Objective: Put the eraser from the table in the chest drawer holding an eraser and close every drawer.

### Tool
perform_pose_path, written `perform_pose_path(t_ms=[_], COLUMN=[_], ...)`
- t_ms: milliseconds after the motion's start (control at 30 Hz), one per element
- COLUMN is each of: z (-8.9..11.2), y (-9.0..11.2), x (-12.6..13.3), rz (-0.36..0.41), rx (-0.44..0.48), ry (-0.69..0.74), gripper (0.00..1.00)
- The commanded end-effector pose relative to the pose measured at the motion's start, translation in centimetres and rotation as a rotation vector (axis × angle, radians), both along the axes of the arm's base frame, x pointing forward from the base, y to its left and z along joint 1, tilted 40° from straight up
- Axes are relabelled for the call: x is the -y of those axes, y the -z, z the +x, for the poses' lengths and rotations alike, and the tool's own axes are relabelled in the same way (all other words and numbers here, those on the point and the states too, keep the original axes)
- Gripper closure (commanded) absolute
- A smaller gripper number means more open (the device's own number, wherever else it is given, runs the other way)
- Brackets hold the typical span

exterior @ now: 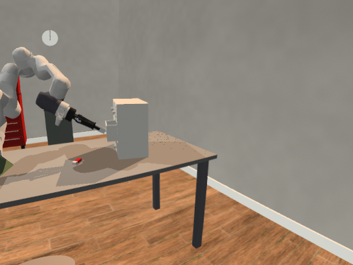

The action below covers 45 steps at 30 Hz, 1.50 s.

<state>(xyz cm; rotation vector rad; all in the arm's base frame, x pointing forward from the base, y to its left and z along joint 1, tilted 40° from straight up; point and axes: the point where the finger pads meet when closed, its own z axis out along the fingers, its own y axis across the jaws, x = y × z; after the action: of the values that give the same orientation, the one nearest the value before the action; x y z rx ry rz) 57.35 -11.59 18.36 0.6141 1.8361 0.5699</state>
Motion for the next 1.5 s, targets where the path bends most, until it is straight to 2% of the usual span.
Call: perform_pose_path(t_ms=[0, 1100, 1400, 1467], z=[-0.31, -0.89, -0.89, -0.89], y=[0.03, 0.07, 0.07, 0.07], x=[-0.05, -0.20, -0.20, -0.20], rz=[0.003, 0.003, 0.003, 0.003], rx=[0.001, 0.001, 0.001, 0.001], ry=[0.001, 0.001, 0.001, 0.001], gripper=[0.92, 0.92, 0.80, 0.80])
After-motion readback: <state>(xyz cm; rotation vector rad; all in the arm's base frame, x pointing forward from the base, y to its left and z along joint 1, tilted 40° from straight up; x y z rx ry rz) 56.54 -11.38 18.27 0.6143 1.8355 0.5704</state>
